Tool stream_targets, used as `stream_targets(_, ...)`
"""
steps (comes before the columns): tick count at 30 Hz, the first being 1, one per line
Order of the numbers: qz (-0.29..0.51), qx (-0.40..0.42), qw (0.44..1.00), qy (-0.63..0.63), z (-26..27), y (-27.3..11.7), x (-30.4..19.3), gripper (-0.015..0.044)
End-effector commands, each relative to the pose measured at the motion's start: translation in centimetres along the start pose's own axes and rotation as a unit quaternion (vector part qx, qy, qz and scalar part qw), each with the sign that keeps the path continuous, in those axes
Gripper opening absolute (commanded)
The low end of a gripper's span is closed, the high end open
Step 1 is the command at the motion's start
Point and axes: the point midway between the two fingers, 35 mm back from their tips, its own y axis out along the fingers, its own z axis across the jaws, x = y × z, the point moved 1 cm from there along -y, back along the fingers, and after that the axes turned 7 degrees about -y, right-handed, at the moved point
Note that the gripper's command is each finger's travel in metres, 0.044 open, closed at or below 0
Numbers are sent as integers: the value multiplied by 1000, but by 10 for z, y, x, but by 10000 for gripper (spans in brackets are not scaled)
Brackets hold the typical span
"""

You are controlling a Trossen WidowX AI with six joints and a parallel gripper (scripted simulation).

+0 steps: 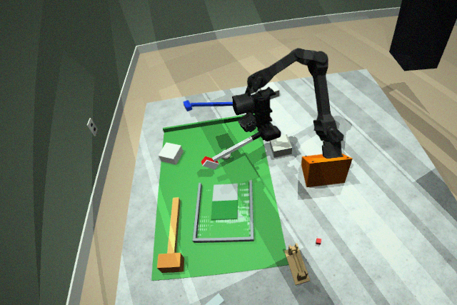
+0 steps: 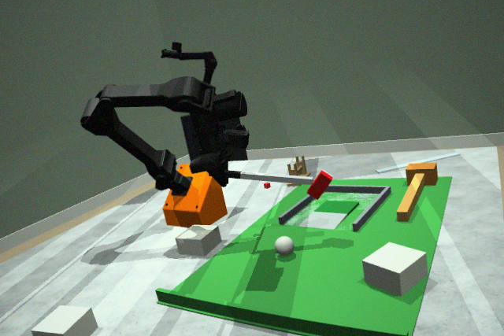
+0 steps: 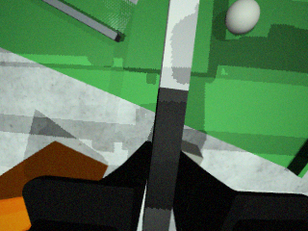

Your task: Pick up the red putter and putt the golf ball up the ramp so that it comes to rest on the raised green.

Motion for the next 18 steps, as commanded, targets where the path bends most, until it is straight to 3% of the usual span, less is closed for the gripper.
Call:
stream_targets(1, 9, -13, 998, 60, -17, -1, -23, 0)
stream_targets(10, 28, -41, 981, 186, -45, -4, -72, 0)
stream_targets(18, 29, -43, 979, 196, -47, 0, -76, 0)
